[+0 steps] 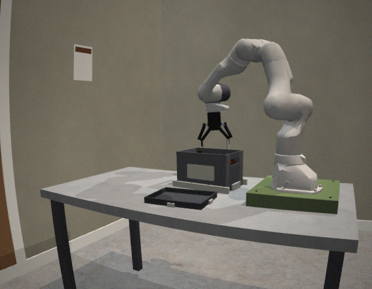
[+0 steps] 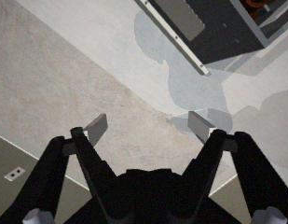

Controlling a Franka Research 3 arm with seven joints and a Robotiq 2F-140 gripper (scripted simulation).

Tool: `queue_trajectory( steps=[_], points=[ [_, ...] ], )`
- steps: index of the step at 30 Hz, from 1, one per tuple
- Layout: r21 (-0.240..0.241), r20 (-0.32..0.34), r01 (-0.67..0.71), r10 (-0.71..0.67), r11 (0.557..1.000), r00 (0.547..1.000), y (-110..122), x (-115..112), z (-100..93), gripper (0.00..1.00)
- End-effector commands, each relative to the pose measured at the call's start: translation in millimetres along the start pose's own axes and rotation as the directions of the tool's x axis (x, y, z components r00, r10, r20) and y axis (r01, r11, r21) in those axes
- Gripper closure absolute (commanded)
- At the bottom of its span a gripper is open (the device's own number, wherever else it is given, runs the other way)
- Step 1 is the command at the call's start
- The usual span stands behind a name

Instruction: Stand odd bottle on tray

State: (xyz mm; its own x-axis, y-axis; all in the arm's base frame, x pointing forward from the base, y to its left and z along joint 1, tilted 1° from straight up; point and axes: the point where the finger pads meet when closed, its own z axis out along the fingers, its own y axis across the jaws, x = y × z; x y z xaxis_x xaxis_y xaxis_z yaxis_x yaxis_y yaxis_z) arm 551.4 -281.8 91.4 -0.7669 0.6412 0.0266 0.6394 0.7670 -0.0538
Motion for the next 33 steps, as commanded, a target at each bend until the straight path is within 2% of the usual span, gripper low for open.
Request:
queue_trajectory(
  steps=[1,18,19,21,26,28,33],
  points=[
    [0.000,0.000,0.000,0.000,1.000,1.000,0.0,-0.1,-0.1,0.00],
    [0.000,0.000,0.000,0.000,1.000,1.000,0.0,-0.1,-1.2,0.00],
    [0.000,0.000,0.000,0.000,1.000,1.000,0.0,-0.5,-7.6,0.00],
    [0.000,0.000,0.000,0.000,1.000,1.000,-0.7,-1.0,-39.3,0.00],
    [0.000,0.000,0.000,0.000,1.000,1.000,-3.5,2.5,-93.6,0.00],
    [0.000,0.000,0.000,0.000,1.000,1.000,-3.9,3.2,-99.7,0.00],
    [0.000,0.000,0.000,0.000,1.000,1.000,-3.9,3.2,-99.7,0.00]
  ],
)
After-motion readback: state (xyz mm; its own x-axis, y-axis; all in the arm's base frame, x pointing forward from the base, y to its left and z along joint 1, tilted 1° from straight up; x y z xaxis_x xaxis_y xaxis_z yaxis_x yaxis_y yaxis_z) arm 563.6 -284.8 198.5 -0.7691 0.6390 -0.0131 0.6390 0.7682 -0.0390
